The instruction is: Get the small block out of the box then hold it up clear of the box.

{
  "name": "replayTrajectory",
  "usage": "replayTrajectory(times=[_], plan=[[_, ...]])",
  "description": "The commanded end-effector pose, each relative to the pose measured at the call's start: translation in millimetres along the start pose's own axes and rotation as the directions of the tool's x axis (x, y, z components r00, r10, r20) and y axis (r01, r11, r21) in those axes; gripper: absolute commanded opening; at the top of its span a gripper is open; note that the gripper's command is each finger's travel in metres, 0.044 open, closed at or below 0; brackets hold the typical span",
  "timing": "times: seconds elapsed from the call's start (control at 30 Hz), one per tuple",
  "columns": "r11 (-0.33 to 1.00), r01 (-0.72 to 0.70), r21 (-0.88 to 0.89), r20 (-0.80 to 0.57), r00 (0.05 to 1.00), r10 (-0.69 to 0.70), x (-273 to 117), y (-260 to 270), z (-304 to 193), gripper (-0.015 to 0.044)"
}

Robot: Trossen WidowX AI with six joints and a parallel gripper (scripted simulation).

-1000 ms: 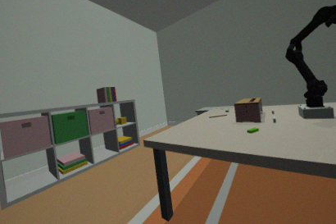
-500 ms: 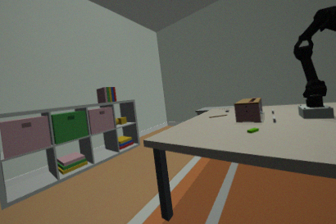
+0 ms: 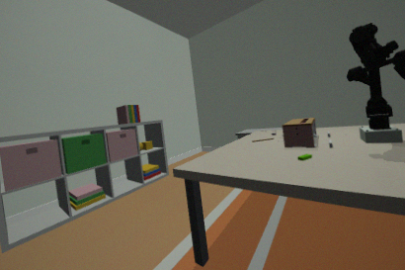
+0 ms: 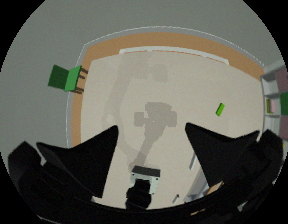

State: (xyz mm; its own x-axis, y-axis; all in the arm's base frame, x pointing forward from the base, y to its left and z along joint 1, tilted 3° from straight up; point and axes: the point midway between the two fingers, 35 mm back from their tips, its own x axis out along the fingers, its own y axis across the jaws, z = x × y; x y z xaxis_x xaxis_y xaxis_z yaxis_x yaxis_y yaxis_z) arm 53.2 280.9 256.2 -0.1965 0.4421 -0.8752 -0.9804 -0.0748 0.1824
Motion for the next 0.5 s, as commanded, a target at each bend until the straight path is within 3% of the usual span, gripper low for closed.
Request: replayTrajectory(times=[0.0,0.23,0.47], plan=[[0.994,0.11,0.011,-0.063,0.992,-0.109,2.9,-51.2,-19.4,0.04],[0.955,0.294,0.021,-0.263,0.924,-0.279,-11.5,-154.5,-93.9,0.04],[0.94,0.341,0.017,-0.502,0.816,-0.287,-40.0,-215.1,-199.8,0.04]])
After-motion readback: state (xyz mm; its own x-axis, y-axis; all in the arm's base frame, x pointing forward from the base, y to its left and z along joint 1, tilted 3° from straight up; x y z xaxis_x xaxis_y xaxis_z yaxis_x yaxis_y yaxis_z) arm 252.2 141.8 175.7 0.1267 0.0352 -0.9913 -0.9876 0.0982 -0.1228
